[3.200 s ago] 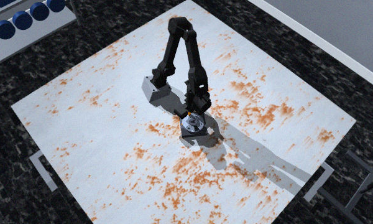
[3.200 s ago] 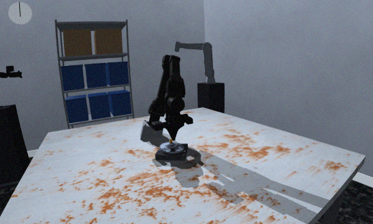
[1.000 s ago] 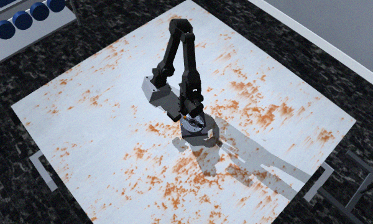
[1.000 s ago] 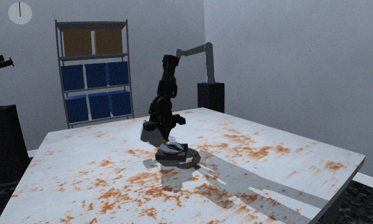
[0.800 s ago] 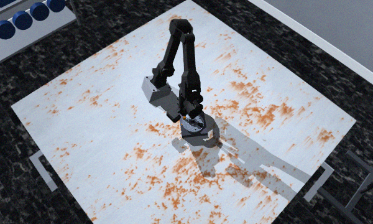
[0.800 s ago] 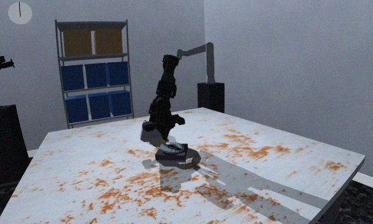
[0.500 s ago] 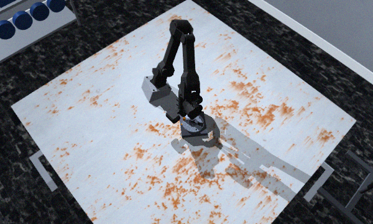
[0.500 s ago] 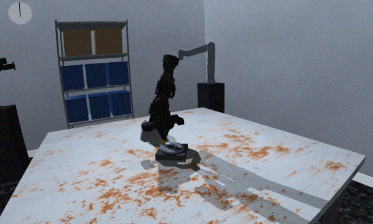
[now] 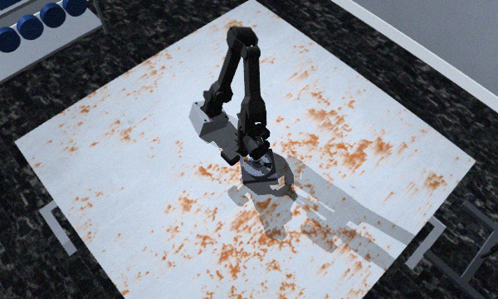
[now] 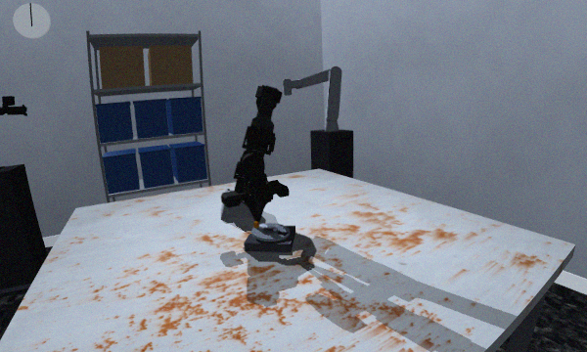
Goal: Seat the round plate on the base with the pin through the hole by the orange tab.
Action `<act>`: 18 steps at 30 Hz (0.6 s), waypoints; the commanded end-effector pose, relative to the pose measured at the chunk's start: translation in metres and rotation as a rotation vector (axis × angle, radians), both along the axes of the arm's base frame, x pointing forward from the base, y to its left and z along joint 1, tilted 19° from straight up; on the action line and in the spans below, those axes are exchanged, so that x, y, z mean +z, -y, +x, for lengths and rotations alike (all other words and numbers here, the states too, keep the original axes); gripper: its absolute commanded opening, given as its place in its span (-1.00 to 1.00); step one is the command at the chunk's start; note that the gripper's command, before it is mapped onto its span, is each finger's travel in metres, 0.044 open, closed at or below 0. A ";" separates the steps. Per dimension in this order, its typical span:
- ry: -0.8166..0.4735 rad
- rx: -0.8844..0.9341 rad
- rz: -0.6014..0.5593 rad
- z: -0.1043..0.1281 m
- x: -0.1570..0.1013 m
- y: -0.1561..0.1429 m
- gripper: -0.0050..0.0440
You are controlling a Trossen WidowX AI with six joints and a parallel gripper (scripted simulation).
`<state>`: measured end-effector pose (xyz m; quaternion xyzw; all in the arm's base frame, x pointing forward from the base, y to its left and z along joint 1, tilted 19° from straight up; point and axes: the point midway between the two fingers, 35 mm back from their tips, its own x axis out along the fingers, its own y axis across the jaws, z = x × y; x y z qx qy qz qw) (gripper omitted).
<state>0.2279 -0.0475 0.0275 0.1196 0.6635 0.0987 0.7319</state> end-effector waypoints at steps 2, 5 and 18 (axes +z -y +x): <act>0.019 0.000 -0.010 0.005 0.004 0.004 -1.00; 0.019 0.000 -0.010 0.006 0.004 0.006 -1.00; 0.020 0.000 -0.012 0.007 0.003 0.009 -1.00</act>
